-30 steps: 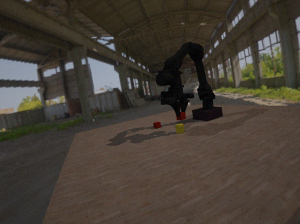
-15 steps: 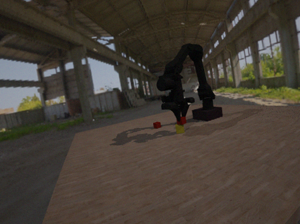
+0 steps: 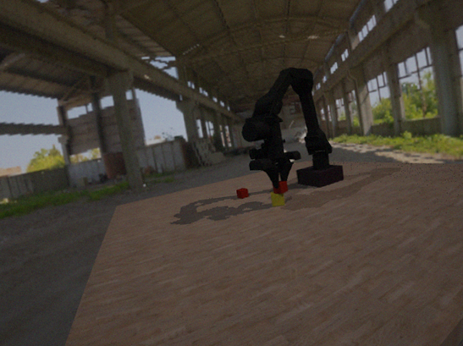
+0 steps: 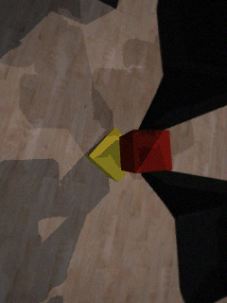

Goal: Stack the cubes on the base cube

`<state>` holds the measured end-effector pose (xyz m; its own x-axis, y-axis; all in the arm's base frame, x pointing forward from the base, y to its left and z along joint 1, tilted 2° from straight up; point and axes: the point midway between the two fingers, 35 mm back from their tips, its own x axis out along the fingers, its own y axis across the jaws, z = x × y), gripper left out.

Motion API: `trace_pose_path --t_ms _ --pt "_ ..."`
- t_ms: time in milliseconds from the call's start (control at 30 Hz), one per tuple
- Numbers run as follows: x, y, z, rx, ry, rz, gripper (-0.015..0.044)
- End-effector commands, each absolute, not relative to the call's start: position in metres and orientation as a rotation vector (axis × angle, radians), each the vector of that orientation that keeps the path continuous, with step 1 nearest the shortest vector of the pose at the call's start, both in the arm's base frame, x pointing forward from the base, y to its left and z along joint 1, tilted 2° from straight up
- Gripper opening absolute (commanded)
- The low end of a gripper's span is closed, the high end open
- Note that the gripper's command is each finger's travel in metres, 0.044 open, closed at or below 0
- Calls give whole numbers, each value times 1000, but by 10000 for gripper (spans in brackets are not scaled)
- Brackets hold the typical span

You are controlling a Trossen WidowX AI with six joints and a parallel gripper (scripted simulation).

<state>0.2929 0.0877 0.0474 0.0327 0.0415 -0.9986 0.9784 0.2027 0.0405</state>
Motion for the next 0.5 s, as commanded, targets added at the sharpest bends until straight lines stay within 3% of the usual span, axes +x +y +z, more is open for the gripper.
trace_pose_path --t_ms 0,167,300,467 --pt "293 87 47 1101 1295 -1015 105" --pt "293 87 47 1101 1295 -1015 105" --pt "293 87 47 1101 1295 -1015 205" --pt "293 87 47 1101 1295 -1015 205"
